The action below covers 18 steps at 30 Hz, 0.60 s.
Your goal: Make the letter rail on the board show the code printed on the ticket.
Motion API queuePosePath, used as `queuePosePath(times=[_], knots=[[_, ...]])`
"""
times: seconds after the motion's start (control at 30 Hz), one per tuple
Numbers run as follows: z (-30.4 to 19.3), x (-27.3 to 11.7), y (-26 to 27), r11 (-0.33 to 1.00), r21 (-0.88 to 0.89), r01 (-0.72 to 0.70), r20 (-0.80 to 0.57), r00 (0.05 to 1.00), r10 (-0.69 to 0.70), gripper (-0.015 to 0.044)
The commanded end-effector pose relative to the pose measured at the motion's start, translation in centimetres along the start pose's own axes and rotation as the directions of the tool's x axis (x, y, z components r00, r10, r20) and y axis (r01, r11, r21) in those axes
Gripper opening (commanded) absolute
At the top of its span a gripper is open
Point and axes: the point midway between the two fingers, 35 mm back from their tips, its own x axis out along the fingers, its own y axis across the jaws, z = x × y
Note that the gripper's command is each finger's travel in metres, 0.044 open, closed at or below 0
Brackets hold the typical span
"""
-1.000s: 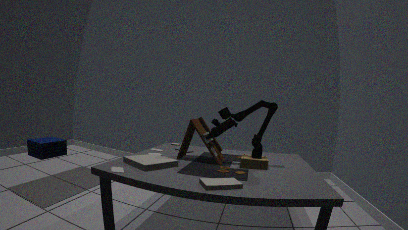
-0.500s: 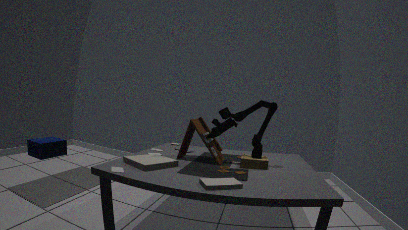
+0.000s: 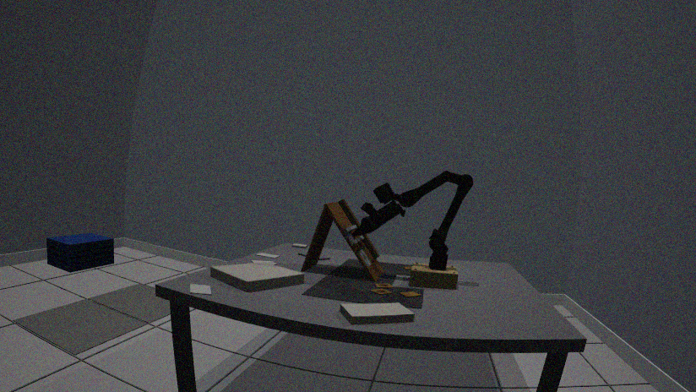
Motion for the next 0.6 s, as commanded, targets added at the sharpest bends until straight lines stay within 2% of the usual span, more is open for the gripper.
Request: queuePosePath(times=[0.0, 0.27, 0.57], knots=[[0.0, 0.0, 0.0, 1.000, 0.000, 0.000, 0.000, 1.000, 0.000, 0.0079], [0.0, -0.4, 0.0, 1.000, -0.004, -0.003, 0.000, 1.000, 0.003, 0.0289], [0.0, -1.6, 0.0, 1.000, -0.004, -0.004, 0.000, 1.000, 0.004, 0.0295]])
